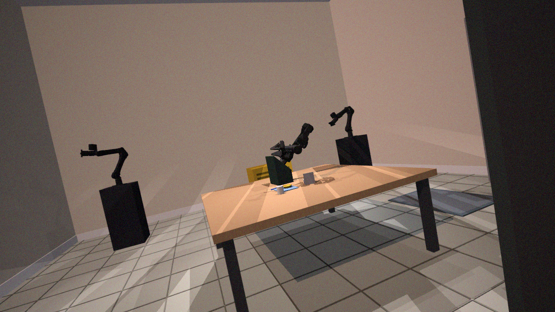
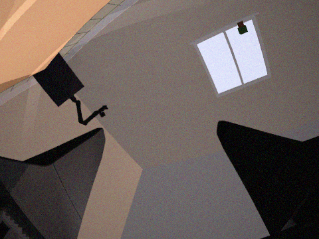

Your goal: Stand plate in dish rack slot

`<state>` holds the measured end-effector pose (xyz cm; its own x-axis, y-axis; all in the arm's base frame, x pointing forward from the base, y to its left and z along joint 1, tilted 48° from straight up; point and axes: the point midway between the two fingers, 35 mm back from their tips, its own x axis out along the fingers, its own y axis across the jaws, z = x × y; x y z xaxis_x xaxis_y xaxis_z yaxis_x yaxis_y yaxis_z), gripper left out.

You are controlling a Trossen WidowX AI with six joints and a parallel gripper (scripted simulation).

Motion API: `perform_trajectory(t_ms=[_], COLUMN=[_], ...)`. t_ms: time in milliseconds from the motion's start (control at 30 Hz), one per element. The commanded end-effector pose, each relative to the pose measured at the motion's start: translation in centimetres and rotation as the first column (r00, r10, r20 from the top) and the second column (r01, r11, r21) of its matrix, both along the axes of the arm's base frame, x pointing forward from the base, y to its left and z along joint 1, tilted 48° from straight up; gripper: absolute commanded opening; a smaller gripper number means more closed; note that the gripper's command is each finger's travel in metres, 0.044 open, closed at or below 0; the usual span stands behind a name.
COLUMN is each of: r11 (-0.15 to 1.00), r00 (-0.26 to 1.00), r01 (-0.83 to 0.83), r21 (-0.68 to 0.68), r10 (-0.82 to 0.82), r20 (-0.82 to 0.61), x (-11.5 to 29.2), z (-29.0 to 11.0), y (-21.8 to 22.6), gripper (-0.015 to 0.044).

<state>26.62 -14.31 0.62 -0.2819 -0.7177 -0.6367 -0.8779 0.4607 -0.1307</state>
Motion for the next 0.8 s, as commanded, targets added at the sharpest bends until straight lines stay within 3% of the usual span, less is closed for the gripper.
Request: perform_trajectory(t_ms=[0, 367, 767], r11=[0.994, 0.894, 0.652], r00=[0.998, 0.956, 0.847], r01=[0.067, 0.282, 0.477], r21=[0.082, 0.349, 0.59], r10=[-0.067, -0.292, -0.519], r20=[0.001, -0.026, -0.111], x=[-0.3, -0.9, -0.6], z=[-1.0, -3.4, -4.7], y=[0.2, 1.6, 3.5], gripper=[0.04, 0.04, 0.04])
